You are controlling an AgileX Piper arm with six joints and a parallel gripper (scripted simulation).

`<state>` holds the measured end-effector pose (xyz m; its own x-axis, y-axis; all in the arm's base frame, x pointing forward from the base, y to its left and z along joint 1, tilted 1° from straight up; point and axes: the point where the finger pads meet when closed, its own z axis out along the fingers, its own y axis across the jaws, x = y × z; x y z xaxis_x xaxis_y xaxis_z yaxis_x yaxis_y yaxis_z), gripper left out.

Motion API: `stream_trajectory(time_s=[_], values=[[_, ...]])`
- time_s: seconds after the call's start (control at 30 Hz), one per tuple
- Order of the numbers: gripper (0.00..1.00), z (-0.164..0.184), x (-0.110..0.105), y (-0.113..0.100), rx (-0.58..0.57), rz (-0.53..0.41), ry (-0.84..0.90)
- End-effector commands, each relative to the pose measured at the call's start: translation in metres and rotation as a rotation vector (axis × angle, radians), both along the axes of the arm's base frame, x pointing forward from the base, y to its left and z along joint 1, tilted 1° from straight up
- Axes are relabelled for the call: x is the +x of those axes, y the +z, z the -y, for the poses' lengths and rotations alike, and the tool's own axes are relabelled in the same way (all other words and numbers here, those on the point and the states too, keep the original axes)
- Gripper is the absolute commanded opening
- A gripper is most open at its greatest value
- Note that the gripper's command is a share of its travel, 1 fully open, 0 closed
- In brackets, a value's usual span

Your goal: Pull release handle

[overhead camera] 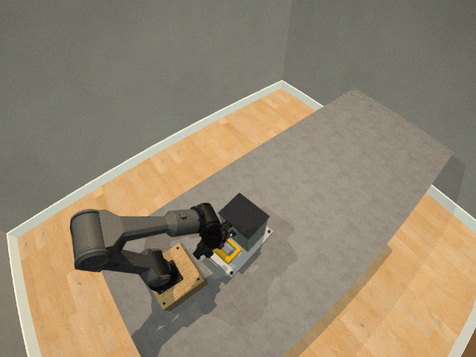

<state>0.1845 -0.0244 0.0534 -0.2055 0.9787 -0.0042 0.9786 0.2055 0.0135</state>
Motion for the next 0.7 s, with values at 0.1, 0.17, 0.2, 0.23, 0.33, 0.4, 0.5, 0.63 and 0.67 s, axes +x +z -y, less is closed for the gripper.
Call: stream_trajectory(time_s=[0.1, 0.17, 0.2, 0.23, 0.33, 0.4, 0.5, 0.63, 0.67], values=[[0.66, 0.0, -0.001, -0.003, 0.001, -0.005, 0.0], [0.66, 0.0, -0.001, -0.003, 0.001, -0.005, 0.0], [0.66, 0.0, -0.001, -0.003, 0.001, -0.005, 0.0], [0.66, 0.0, 0.0, -0.004, 0.001, -0.003, 0.0], [0.66, 0.0, -0.001, -0.006, 0.001, -0.005, 0.0], [0.66, 0.0, -0.001, -0.007, 0.001, -0.005, 0.0], [0.66, 0.0, -0.001, -0.01, 0.001, -0.005, 0.0], [0.66, 0.0, -0.001, -0.013, 0.001, -0.005, 0.0], [0.66, 0.0, -0.001, -0.014, 0.001, -0.005, 0.0]])
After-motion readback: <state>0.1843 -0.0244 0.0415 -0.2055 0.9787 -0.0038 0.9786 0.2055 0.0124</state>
